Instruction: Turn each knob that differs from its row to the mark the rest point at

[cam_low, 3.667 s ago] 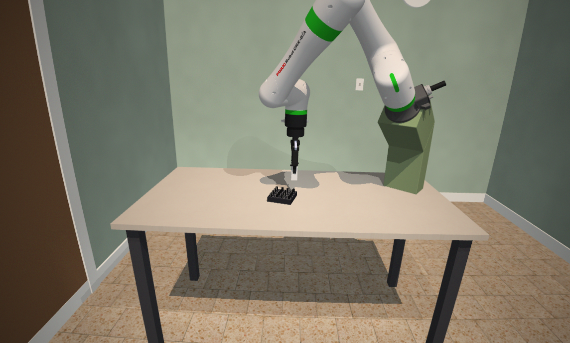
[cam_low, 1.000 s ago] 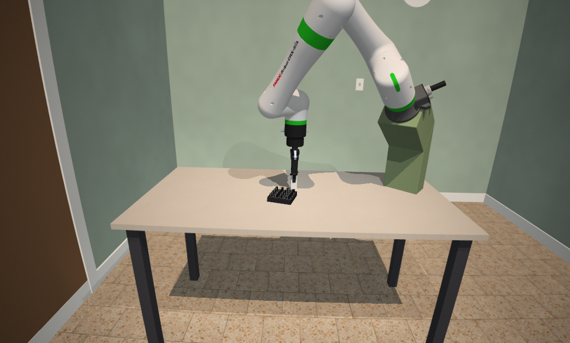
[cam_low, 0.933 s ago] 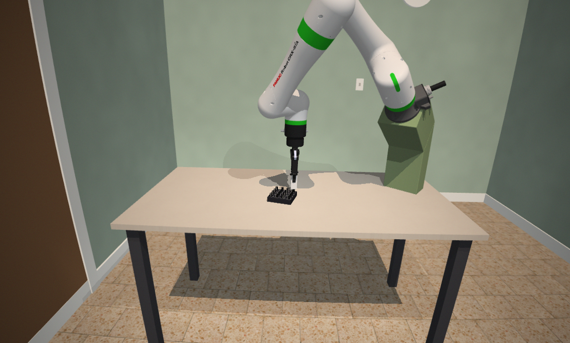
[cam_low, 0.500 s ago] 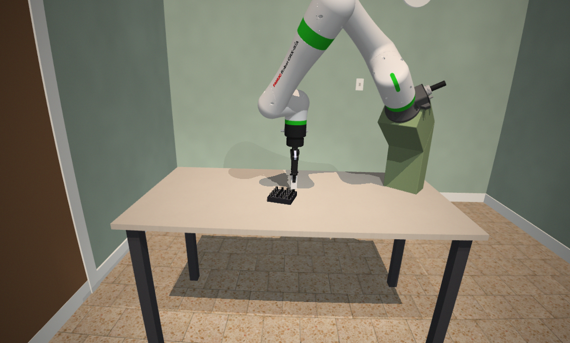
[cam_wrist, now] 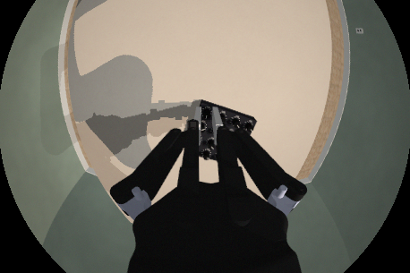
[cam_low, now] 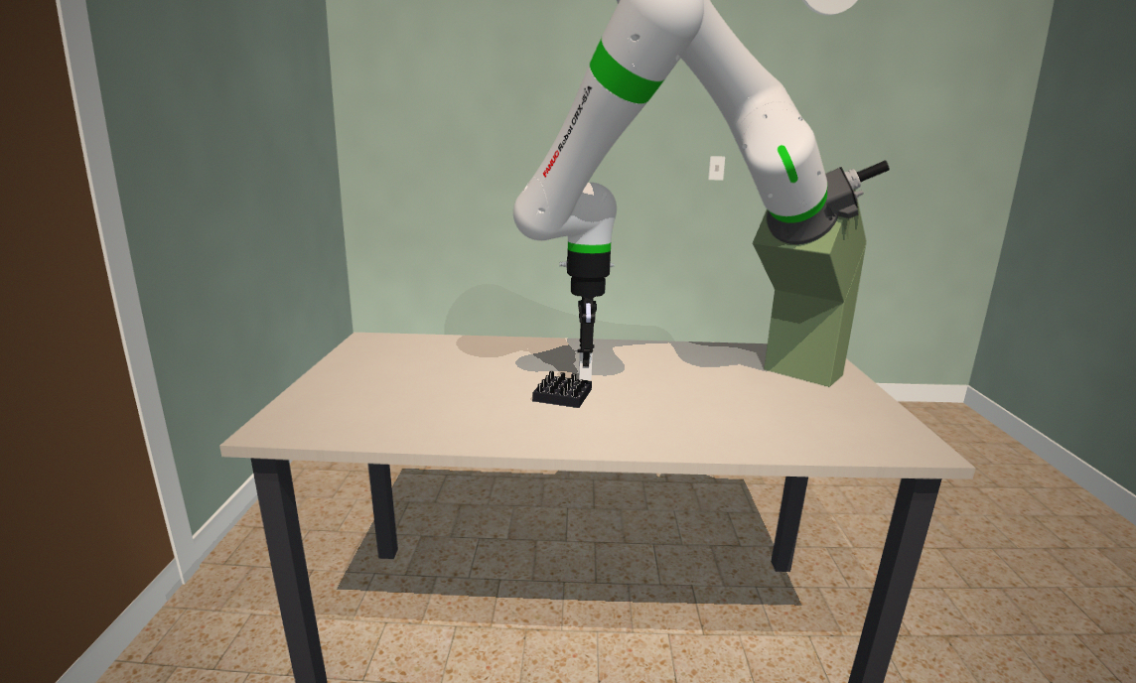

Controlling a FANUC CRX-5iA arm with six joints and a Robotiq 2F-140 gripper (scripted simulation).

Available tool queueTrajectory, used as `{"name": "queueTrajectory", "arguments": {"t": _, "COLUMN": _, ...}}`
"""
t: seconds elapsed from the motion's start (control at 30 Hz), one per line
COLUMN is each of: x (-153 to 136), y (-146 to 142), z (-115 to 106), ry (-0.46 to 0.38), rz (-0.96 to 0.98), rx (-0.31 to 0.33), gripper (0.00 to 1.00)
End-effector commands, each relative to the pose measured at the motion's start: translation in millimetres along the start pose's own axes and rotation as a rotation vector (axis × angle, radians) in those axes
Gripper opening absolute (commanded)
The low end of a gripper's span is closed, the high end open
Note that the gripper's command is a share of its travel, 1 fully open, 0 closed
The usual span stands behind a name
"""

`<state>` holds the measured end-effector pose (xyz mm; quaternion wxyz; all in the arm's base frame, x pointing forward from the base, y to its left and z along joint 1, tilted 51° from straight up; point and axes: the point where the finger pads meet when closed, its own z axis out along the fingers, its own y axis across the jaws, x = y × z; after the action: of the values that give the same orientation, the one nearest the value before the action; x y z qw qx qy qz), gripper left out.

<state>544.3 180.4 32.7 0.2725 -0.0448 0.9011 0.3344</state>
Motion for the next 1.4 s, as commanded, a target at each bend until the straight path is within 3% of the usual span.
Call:
{"name": "queueTrajectory", "arguments": {"t": 0.0, "x": -0.1, "y": -0.2, "z": 1.5, "ry": 0.0, "rz": 0.0, "rx": 0.0, "gripper": 0.12}}
{"name": "queueTrajectory", "arguments": {"t": 1.37, "x": -0.1, "y": -0.2, "z": 5.3, "ry": 0.0, "rz": 0.0, "rx": 0.0, "gripper": 0.12}}
